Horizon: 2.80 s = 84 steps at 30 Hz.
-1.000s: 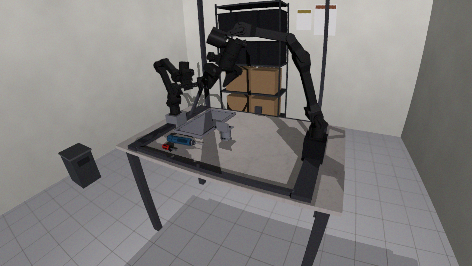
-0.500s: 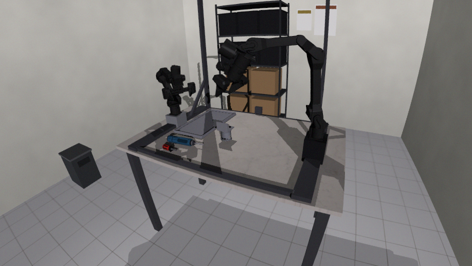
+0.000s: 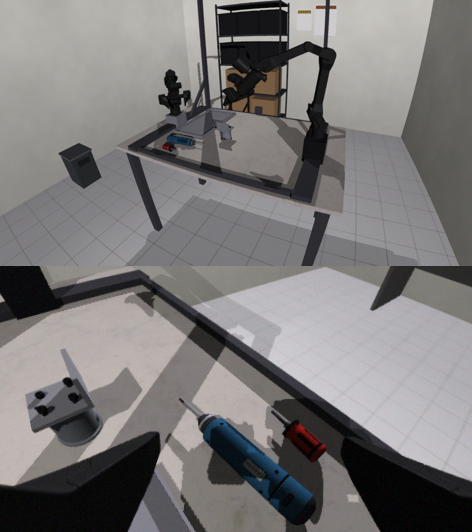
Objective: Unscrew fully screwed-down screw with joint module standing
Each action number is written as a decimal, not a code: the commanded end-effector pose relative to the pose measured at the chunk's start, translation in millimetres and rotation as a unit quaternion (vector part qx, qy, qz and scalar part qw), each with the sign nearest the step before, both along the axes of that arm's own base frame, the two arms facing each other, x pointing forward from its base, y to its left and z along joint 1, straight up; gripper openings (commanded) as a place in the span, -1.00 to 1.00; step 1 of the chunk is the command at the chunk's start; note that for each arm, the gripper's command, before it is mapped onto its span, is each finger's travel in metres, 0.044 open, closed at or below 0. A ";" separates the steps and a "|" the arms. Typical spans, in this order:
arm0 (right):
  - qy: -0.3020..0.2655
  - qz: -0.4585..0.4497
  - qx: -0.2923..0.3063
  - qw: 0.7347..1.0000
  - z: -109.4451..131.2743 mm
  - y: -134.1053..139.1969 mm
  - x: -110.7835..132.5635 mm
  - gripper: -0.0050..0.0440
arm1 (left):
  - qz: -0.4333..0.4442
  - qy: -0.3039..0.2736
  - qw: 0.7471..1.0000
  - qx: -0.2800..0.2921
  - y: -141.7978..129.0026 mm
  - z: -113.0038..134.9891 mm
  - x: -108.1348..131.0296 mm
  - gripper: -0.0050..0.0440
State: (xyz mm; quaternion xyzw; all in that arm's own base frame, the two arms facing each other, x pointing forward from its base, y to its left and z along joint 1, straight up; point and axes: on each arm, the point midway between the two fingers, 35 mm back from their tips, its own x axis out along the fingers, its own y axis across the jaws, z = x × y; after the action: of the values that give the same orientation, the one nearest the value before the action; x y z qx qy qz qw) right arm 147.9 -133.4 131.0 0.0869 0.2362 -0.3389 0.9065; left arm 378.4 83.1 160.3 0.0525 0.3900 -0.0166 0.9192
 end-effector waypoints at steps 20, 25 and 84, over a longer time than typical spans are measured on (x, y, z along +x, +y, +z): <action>0.038 0.007 0.034 0.999 -22.3 11.7 -17.9 1.00 | 0.018 -0.048 0.998 -0.040 -81.4 -130.5 -27.1 1.00; 0.038 0.007 0.034 0.999 -22.3 11.6 -18.0 1.00 | 0.019 -0.071 0.996 -0.042 -91.9 -143.0 -25.9 1.00; -0.054 -0.349 0.239 0.905 -47.6 -16.6 20.3 0.45 | 0.261 -0.269 0.927 0.009 -146.1 -205.0 23.2 0.78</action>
State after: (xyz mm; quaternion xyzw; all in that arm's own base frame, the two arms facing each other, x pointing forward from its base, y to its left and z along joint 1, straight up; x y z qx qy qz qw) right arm 159.4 -142.4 78.6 0.3616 0.2369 -0.5258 0.7326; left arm 398.0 -60.1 -43.6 -0.0369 0.1361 0.2318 0.9625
